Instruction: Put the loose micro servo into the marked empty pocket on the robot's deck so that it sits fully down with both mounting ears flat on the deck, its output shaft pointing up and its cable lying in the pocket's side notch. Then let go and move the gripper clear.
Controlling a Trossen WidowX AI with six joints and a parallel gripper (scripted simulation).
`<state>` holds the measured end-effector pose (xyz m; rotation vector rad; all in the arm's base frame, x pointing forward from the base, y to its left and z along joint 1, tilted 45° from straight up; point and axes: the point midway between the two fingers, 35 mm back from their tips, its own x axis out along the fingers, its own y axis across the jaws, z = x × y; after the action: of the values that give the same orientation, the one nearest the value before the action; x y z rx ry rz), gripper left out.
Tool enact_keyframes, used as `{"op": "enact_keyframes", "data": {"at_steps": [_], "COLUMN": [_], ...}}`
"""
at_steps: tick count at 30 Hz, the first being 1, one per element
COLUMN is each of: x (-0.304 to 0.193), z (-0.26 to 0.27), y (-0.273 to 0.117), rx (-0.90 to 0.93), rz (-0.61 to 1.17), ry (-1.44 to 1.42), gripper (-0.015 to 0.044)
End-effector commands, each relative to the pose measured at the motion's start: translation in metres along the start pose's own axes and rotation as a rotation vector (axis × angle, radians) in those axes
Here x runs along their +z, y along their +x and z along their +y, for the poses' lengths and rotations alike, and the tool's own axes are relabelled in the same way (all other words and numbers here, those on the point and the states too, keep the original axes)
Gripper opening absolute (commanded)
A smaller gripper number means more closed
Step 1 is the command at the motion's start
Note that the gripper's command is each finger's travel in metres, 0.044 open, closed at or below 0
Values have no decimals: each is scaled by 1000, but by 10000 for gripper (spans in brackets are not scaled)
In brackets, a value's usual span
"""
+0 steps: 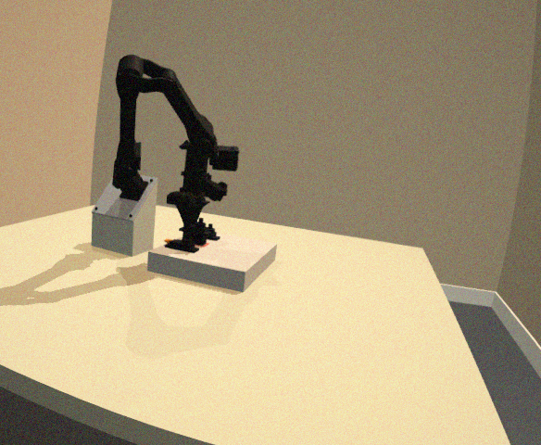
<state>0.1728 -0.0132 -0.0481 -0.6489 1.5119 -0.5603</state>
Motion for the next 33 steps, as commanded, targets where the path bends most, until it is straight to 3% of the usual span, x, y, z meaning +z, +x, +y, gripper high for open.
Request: {"op": "enact_keyframes", "data": {"at_steps": [1, 27, 33], "x": [1, 0, -1], "z": [-1, -1, 0], "y": [4, 30, 28], "rx": [-7, -8, -8], "rz": [-5, -5, -5], "ry": [-5, -5, -5], "gripper": [0, 0, 157]}}
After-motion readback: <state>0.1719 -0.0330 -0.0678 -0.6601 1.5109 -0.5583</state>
